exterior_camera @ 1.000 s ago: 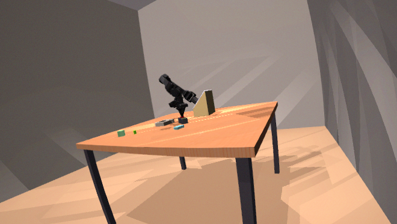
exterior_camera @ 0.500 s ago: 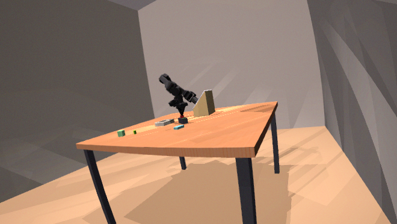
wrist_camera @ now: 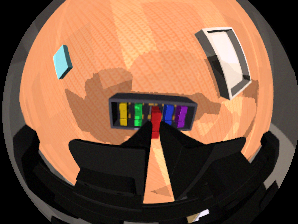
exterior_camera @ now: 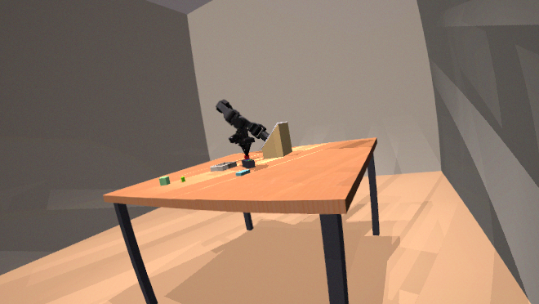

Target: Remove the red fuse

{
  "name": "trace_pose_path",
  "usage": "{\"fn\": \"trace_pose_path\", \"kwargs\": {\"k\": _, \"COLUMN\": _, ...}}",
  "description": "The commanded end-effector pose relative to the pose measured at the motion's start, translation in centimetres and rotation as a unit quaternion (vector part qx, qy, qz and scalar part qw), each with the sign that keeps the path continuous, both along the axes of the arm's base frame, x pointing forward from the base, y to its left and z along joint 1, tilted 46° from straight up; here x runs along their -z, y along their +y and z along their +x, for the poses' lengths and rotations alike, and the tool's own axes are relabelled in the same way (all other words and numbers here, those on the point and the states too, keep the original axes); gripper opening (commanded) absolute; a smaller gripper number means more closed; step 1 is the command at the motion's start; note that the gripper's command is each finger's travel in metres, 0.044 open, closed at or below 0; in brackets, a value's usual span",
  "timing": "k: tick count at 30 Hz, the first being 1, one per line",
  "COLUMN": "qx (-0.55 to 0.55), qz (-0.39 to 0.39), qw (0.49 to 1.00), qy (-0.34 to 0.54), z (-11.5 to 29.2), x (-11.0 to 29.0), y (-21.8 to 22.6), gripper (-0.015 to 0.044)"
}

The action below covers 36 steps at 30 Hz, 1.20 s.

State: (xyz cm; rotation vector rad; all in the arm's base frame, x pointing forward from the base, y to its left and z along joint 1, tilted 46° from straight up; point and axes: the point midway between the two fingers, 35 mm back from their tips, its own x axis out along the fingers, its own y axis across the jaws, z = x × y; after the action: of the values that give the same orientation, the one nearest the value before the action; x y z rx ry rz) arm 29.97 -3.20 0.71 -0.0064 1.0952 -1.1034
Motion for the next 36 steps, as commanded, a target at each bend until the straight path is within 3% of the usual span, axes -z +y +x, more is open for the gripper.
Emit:
{"fn": "trace_pose_path", "kwargs": {"k": 1, "qx": 0.002, "qz": 0.002, "qw": 1.000, "qy": -0.001, "z": 0.0, "x": -0.1, "y": 0.2, "gripper": 0.0000}}
{"fn": "trace_pose_path", "kwargs": {"k": 31, "qx": 0.002, "qz": 0.002, "qw": 1.000, "qy": 0.000, "z": -0.1, "x": -2.2, "y": 2.3, "gripper": 0.0000}}
{"fn": "trace_pose_path", "kwargs": {"k": 36, "qx": 0.002, "qz": 0.007, "qw": 1.000, "qy": 0.000, "z": 0.3, "x": -3.9, "y": 0.6, "gripper": 0.0000}}
